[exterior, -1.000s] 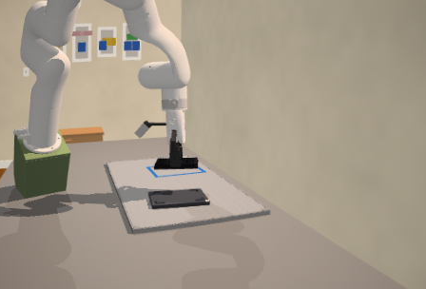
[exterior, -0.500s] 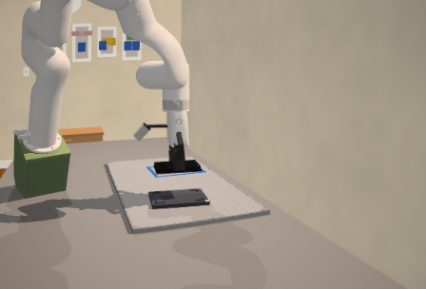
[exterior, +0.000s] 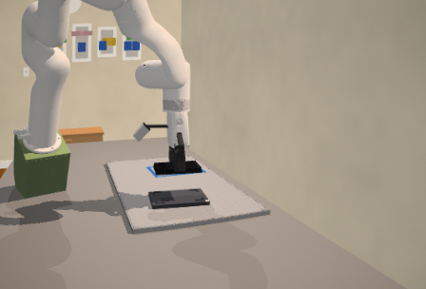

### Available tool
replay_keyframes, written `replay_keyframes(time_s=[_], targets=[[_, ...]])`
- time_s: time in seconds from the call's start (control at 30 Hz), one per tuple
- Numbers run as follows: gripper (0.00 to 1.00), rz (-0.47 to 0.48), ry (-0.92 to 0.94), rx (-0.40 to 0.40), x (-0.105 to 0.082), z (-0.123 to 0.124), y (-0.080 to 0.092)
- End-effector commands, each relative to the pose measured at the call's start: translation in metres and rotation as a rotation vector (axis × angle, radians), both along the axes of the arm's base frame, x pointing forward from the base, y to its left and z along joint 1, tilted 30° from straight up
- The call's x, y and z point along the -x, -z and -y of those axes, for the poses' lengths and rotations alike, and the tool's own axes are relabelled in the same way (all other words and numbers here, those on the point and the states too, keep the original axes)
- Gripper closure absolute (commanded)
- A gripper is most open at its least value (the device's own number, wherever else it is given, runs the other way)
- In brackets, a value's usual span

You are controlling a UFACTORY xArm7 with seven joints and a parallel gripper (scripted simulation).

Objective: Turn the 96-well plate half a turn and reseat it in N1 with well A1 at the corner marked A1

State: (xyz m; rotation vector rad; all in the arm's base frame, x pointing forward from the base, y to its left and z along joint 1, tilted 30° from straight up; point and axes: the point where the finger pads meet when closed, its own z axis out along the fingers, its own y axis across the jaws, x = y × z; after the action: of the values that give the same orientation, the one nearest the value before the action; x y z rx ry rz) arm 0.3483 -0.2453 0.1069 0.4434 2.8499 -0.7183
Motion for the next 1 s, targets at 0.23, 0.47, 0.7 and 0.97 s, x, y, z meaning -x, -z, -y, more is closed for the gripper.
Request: replay_keyframes(time_s=[0.23,0.47,0.7,0.97], targets=[[1.0,0.002,-0.001,0.0,-0.0015,-0.0008,-0.0007],[1.0,0.002,-0.001,0.0,-0.0017,-0.001,-0.0006],[1.0,0.002,-0.001,0.0,-0.0018,-0.0012,-0.0005],[1.0,0.002,-0.001,0.0,-0.0027,0.0026,0.0069]])
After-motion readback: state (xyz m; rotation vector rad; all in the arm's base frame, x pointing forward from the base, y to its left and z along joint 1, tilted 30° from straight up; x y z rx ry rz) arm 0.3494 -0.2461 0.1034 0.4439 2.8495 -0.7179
